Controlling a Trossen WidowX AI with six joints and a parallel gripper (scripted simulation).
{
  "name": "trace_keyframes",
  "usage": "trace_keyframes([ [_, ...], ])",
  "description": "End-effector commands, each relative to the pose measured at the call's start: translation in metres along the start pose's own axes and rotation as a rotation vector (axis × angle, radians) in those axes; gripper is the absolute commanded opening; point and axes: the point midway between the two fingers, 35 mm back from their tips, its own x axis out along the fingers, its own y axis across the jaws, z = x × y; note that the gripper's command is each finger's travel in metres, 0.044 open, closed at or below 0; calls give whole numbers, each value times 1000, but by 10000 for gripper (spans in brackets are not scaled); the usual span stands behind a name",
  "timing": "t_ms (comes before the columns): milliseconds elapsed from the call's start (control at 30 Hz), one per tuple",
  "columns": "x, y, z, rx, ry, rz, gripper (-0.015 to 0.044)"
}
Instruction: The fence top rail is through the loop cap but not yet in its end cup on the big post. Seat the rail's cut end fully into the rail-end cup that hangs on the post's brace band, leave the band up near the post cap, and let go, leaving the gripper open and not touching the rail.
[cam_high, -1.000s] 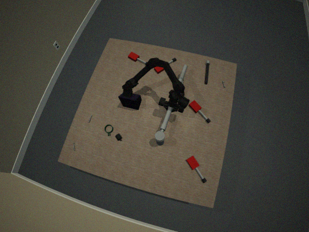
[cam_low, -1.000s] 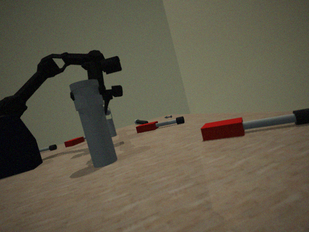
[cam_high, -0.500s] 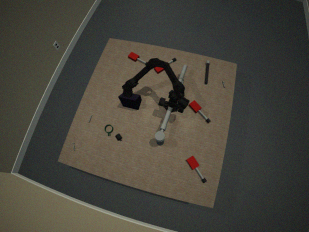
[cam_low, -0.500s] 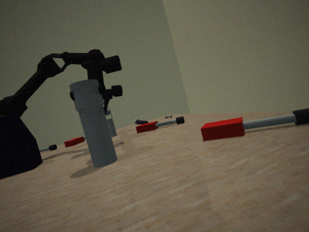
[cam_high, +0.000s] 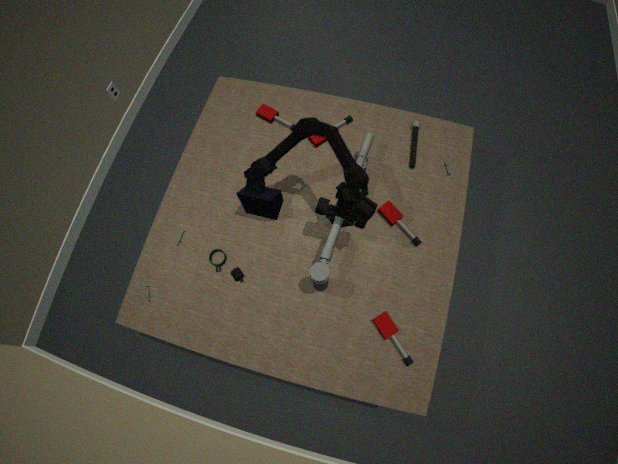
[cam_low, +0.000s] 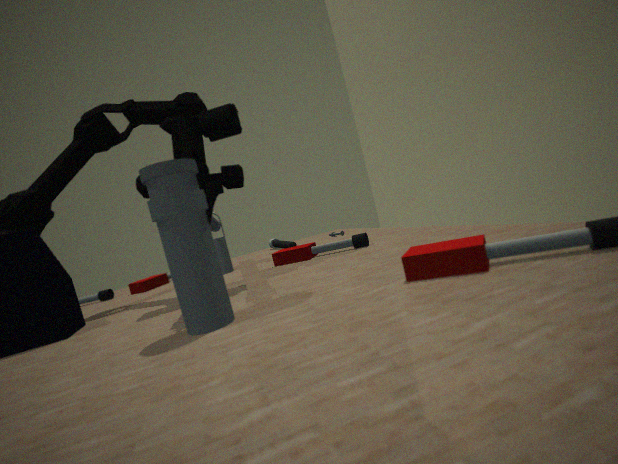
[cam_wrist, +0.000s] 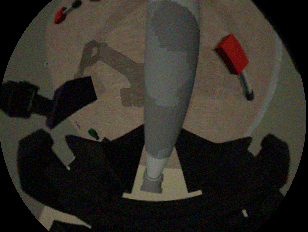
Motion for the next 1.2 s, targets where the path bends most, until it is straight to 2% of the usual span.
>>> trace_keyframes([
  [0,-3,-1,-10,4,13,-10,0],
  [700,1,-3,-25,4,14,-10,0],
  [1000,5,-2,-16,1,1,2,0],
  [1167,5,-2,-16,1,1,2,131],
])
